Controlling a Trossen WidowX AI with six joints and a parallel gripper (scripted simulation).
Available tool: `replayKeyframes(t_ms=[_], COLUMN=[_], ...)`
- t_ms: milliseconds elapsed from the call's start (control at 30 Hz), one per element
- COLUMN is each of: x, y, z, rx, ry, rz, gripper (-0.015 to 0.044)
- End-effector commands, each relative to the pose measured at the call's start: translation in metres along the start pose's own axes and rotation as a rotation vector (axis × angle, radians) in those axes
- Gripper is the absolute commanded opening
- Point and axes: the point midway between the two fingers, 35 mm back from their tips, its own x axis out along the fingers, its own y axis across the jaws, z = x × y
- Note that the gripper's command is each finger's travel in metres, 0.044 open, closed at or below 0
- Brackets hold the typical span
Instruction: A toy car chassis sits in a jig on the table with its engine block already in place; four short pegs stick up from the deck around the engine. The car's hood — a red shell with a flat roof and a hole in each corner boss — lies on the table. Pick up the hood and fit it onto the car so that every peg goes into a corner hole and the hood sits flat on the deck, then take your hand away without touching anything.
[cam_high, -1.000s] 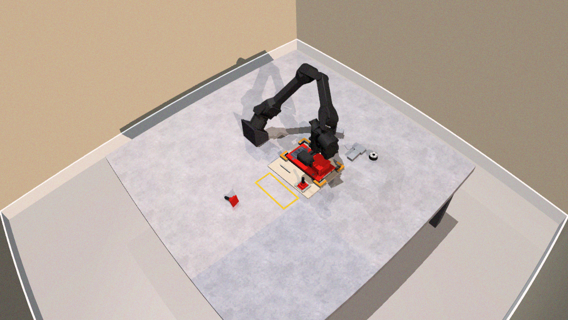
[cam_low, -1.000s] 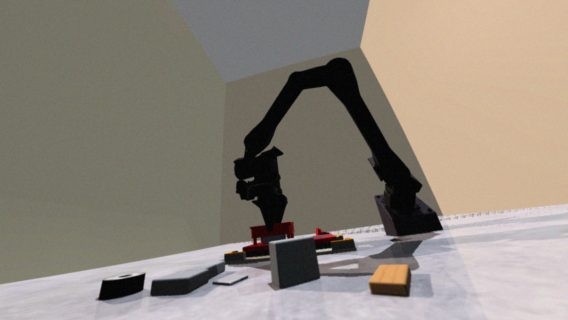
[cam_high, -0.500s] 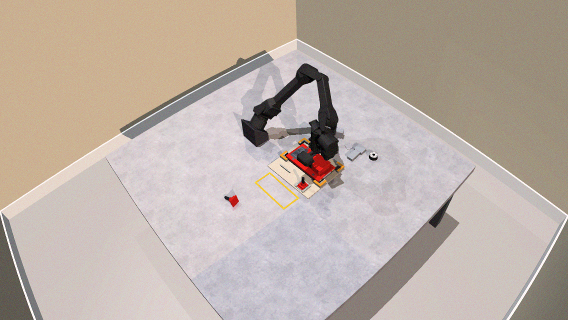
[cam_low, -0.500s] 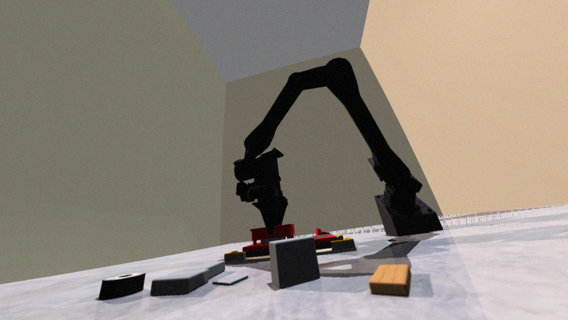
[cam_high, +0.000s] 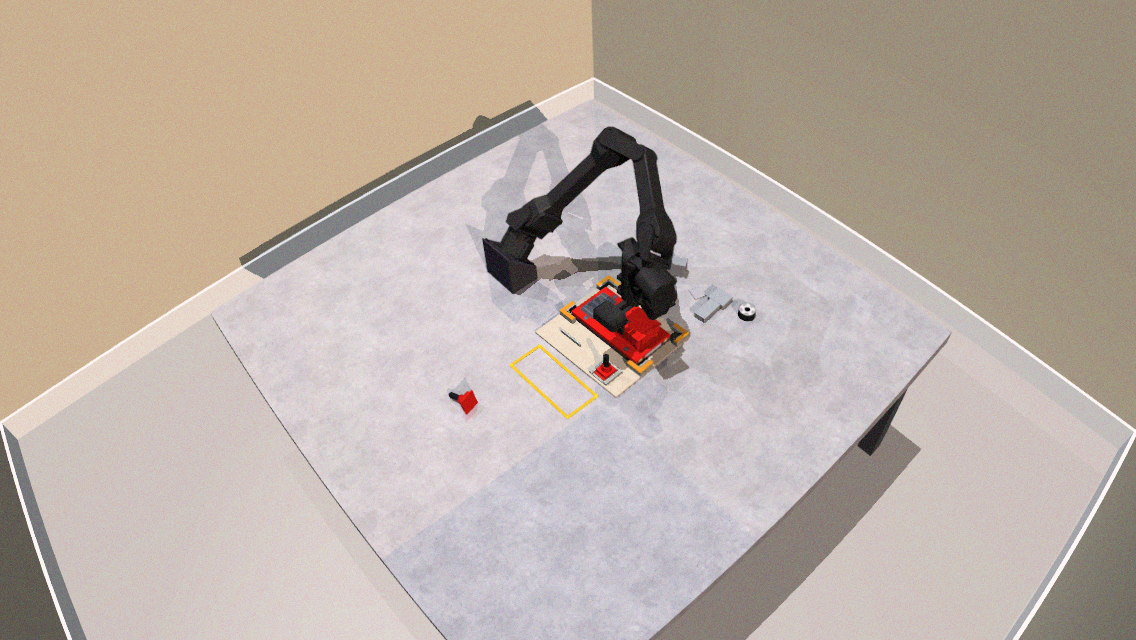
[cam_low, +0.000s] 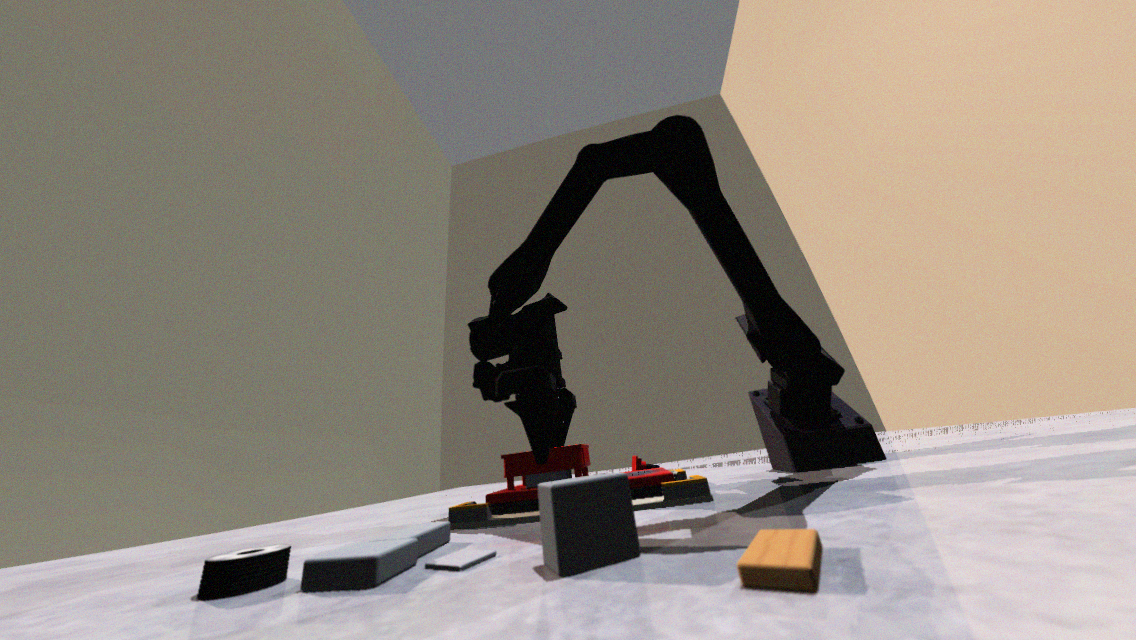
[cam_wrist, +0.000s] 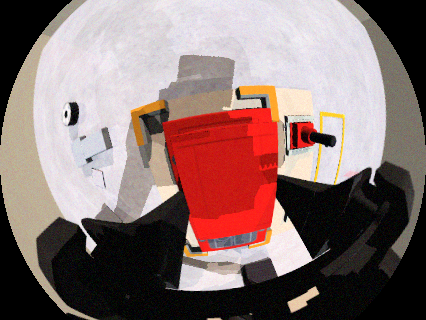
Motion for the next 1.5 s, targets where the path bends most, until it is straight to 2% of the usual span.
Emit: replayKeyframes(t_ms=[0, 1467], x=[-0.003, 0.011], y=[0.0, 0.0], z=[0.001, 0.002], rx=[-0.003, -0.005], ry=[-0.004, -0.004], rz=[-0.001, 0.001], gripper=[0.0, 0.0])
